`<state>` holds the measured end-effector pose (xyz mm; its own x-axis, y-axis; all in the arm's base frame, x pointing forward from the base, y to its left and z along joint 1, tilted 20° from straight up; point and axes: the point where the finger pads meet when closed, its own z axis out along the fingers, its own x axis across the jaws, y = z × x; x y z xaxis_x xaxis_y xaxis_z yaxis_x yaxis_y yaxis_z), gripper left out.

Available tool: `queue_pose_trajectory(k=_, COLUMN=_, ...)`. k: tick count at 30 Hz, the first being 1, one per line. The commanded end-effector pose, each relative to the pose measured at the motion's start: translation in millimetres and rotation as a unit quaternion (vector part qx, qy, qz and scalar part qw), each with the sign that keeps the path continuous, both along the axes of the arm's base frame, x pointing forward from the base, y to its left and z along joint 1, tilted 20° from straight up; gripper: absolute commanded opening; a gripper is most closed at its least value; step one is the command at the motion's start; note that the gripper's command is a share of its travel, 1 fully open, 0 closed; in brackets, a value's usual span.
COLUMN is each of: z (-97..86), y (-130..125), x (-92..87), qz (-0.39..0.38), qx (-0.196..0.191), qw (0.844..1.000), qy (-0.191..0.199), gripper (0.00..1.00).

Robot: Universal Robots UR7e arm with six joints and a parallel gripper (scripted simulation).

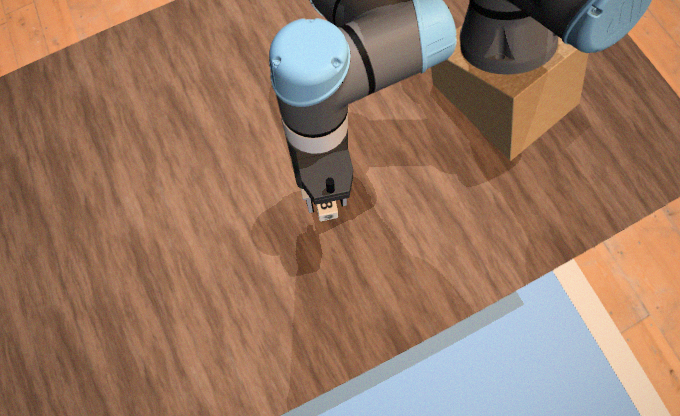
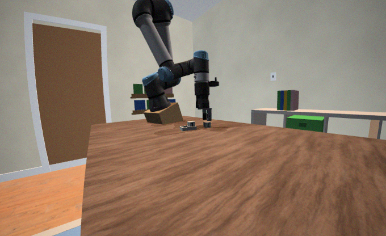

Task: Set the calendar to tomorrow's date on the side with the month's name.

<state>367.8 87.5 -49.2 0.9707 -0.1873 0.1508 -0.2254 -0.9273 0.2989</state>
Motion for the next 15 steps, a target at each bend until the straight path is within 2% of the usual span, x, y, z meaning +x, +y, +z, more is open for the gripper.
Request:
queue_pose_trajectory(k=1, z=0.3, y=-0.5, x=1.5, qz=-0.001, qx=0.000, qw=1.000, qy=-0.001, gripper=0.87)
queue_pose_trajectory(k=15, z=-17.6, y=-6.6, x=0.3, qz=-0.001, qx=0.000, qw=1.000, qy=0.002, gripper=0.87)
